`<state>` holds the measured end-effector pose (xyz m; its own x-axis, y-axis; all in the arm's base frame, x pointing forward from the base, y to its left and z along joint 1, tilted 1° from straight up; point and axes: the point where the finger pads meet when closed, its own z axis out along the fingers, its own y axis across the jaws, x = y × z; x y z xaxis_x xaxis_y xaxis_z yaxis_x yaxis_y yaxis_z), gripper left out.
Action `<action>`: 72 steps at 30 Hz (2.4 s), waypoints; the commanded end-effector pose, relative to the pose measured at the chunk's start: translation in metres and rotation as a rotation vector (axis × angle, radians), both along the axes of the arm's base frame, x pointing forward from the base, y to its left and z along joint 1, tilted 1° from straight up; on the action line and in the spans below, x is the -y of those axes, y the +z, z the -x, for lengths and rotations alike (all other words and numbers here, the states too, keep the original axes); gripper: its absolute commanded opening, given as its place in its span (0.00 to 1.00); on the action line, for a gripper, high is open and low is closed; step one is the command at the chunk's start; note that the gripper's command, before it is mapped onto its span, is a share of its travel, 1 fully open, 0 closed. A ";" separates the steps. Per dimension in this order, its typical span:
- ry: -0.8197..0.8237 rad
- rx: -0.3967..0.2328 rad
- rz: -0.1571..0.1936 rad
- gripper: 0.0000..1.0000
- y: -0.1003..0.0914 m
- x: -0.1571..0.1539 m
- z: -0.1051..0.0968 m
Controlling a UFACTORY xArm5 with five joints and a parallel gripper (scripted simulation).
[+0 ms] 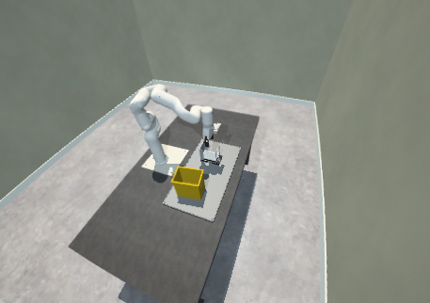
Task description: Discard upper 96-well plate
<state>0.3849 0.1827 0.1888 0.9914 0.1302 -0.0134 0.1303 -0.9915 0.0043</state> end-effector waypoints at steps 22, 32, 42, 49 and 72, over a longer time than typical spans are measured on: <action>0.000 0.003 -0.001 1.00 -0.037 -0.001 0.000; 0.000 0.003 -0.001 1.00 -0.051 -0.001 0.000; 0.000 0.003 -0.001 1.00 -0.067 -0.001 0.000; 0.000 0.003 -0.001 1.00 -0.076 -0.001 0.001; 0.000 0.003 -0.001 1.00 -0.111 -0.002 0.001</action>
